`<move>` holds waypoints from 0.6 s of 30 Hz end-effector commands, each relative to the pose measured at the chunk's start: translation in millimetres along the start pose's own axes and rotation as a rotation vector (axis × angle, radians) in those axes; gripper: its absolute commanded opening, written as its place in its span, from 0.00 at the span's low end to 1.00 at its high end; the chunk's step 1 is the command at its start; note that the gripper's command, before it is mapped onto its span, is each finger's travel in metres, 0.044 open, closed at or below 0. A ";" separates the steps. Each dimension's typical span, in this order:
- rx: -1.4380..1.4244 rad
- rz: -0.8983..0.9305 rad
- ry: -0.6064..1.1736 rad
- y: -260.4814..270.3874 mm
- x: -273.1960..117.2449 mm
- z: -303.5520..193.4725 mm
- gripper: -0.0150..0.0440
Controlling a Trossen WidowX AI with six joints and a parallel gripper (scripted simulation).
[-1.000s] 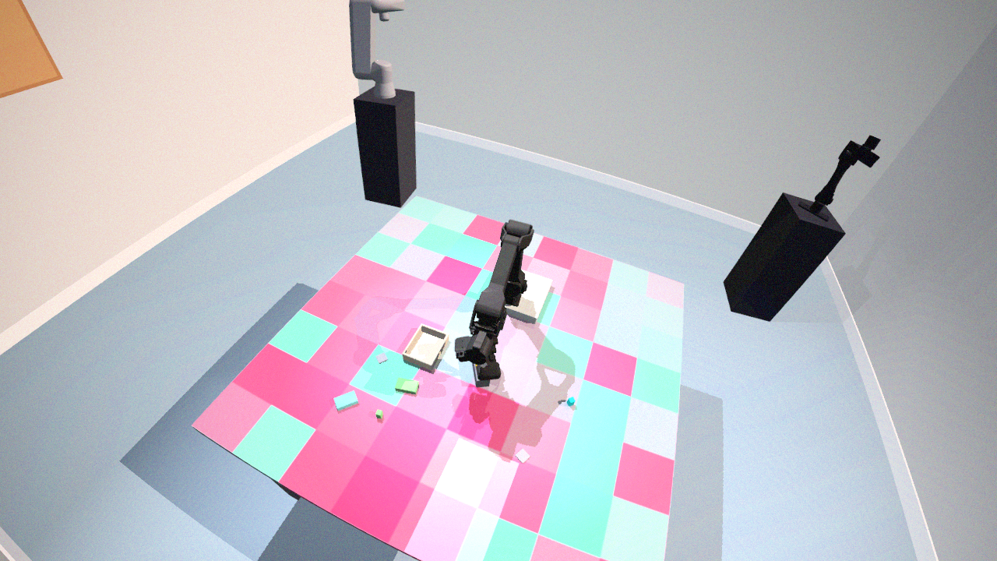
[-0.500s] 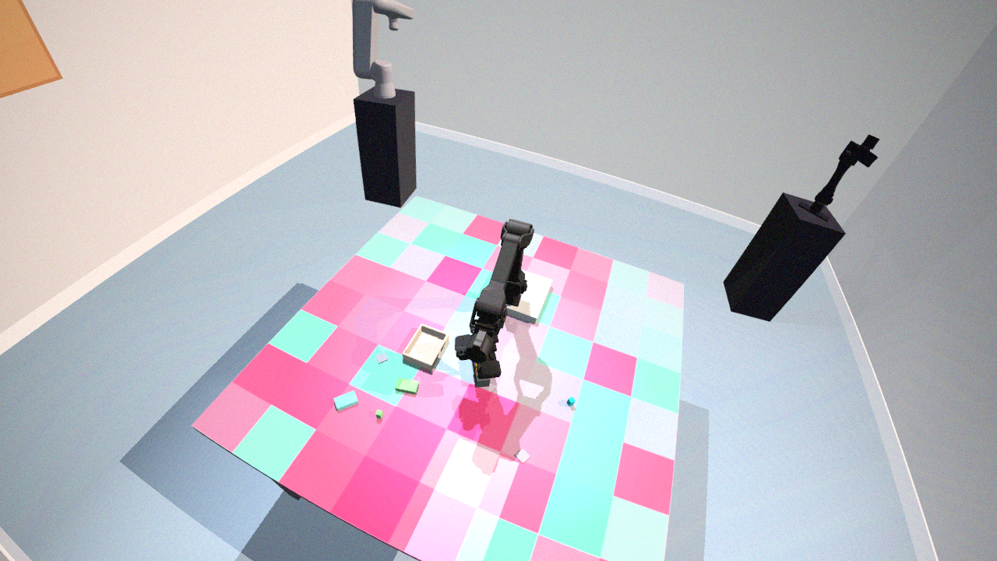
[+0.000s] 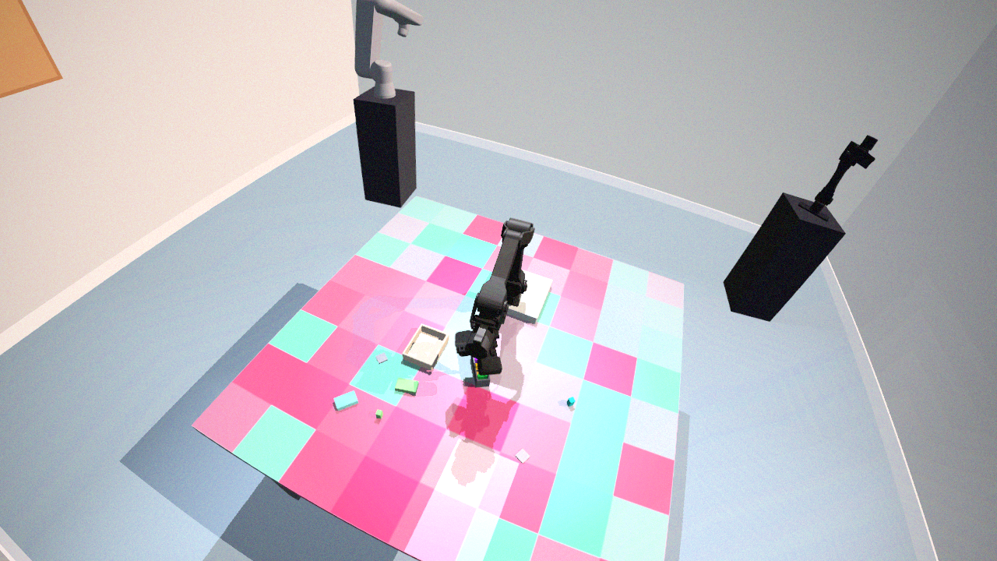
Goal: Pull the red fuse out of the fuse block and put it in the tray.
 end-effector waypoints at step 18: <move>0.000 0.001 -0.002 -38.9 -6.9 66.9 0.25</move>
Point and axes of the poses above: the point midway between the two fingers, 35 mm back from their tips, its own x axis out along the fingers, its own y axis across the jaws, z = x × y, the point moved 1 cm from there along -x, back along the fingers, and after that the axes turned 5 degrees about -x, right-handed, at the moved point
